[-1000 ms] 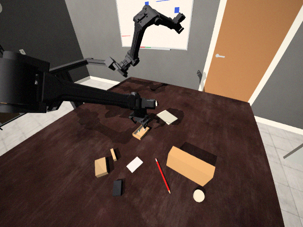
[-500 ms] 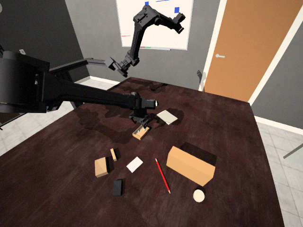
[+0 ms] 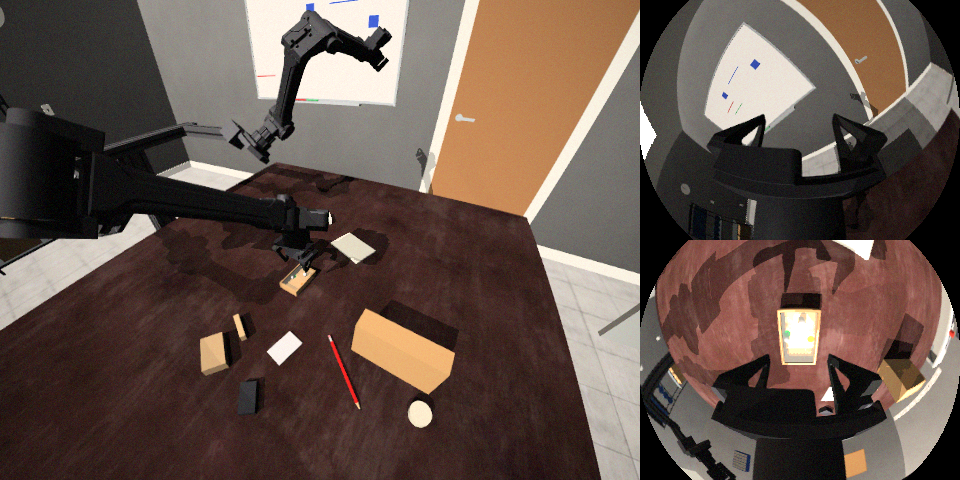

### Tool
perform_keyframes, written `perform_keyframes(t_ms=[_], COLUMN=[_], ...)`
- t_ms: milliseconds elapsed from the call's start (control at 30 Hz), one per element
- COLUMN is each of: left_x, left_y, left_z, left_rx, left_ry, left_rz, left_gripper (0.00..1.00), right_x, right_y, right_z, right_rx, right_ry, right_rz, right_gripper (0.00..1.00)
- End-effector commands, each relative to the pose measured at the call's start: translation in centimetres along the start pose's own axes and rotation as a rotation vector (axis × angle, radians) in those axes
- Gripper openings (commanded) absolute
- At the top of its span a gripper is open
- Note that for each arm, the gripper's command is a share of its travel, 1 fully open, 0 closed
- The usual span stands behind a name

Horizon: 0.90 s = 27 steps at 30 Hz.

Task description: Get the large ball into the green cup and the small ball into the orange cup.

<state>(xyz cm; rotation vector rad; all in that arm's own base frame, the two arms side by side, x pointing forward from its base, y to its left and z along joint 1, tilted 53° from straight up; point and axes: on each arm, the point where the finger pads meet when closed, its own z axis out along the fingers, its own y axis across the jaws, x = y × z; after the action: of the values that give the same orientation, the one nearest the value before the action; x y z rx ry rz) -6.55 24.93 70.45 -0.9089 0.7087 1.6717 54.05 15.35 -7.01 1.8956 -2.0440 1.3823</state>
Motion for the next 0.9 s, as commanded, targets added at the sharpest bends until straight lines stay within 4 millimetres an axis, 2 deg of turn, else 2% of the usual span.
perform_keyframes(t_ms=[0, 400, 633, 767, 800, 867], left_x=[-4.1, -4.1, -4.1, -4.1, -4.1, -4.1], left_y=[0.5, 0.5, 0.5, 0.5, 0.5, 0.5], left_z=[-0.6, -0.6, -0.6, -0.6, -0.6, -0.6], left_rx=[-0.014, -0.014, -0.014, -0.014, -0.014, -0.014], left_ry=[-0.058, -0.058, -0.058, -0.058, -0.058, -0.058], left_rz=[-0.007, -0.007, -0.007, -0.007, -0.007, -0.007], left_gripper=[1.00, 1.00, 1.00, 1.00, 1.00, 1.00], right_x=[-0.6, -0.6, 0.0, -0.1, -1.1, -0.6], right_y=[-0.7, -0.7, -0.3, -0.6, -1.3, -0.7], right_z=[-0.6, -0.5, 1.1, 1.0, -0.9, 0.7], right_rx=[0.018, 0.017, -0.001, 0.005, 0.035, 0.013], right_ry=[-0.012, -0.011, 0.004, -0.001, -0.026, -0.009], right_rz=[0.014, 0.015, 0.009, 0.010, 0.005, 0.006], right_gripper=[0.85, 0.85, 0.85, 0.85, 0.85, 0.85])
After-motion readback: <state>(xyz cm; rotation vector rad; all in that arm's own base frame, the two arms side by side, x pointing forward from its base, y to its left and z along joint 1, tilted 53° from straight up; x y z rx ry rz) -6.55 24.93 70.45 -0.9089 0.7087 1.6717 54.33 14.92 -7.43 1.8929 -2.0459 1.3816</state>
